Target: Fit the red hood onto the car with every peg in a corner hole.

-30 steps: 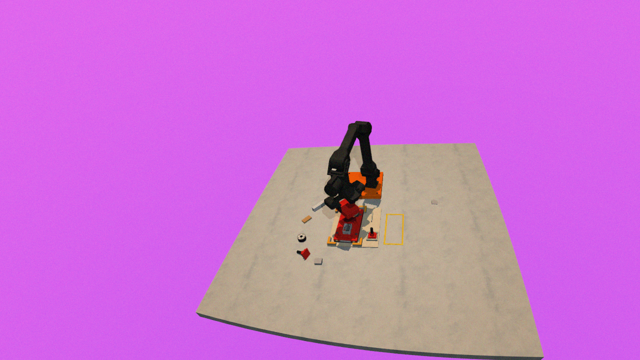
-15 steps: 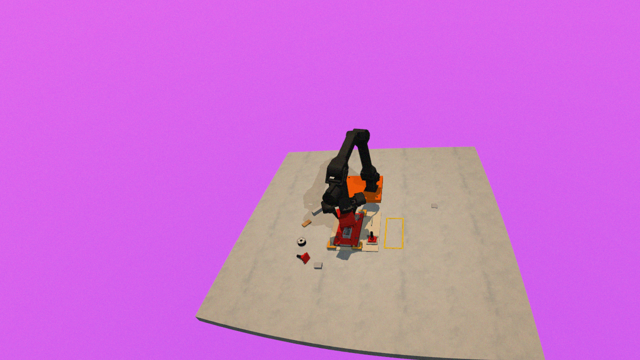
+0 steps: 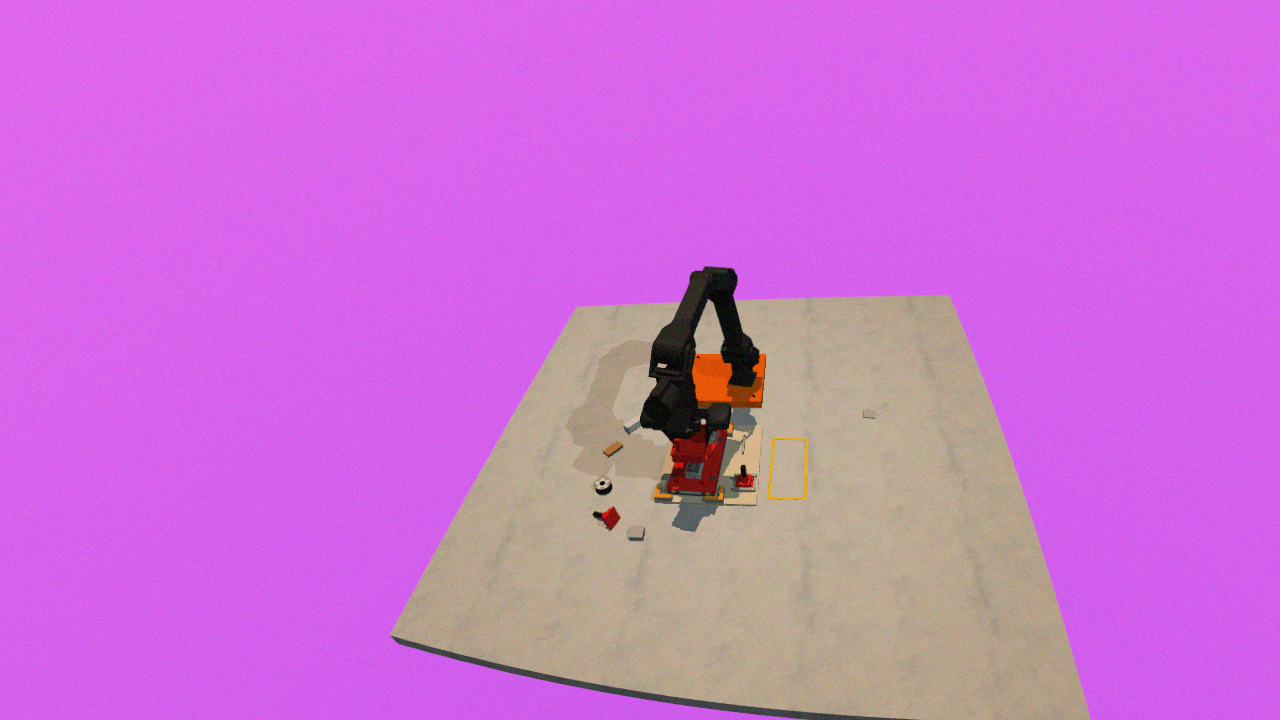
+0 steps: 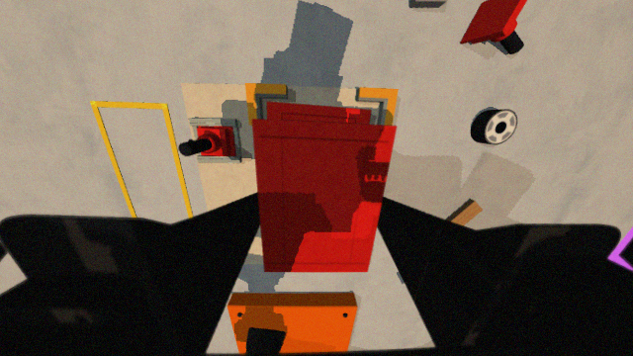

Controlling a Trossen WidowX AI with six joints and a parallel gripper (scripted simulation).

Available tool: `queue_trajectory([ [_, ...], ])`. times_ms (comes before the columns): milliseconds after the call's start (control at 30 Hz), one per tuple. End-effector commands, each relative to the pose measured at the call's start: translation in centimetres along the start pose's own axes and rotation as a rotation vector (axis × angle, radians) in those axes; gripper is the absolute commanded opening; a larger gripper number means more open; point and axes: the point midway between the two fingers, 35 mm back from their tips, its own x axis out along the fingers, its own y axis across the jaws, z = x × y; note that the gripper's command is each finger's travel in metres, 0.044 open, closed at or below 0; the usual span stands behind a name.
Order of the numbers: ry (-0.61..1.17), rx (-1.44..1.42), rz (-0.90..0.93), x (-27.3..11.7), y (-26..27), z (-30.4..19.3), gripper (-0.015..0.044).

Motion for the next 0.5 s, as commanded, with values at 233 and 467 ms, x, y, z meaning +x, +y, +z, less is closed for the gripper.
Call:
queue_trajectory([
  [233, 0.001, 0.025, 0.005, 1.6, 0.0, 0.3, 0.0000],
  [467, 0.001, 0.025, 0.005, 4.8, -0.1, 0.5, 0.0000],
])
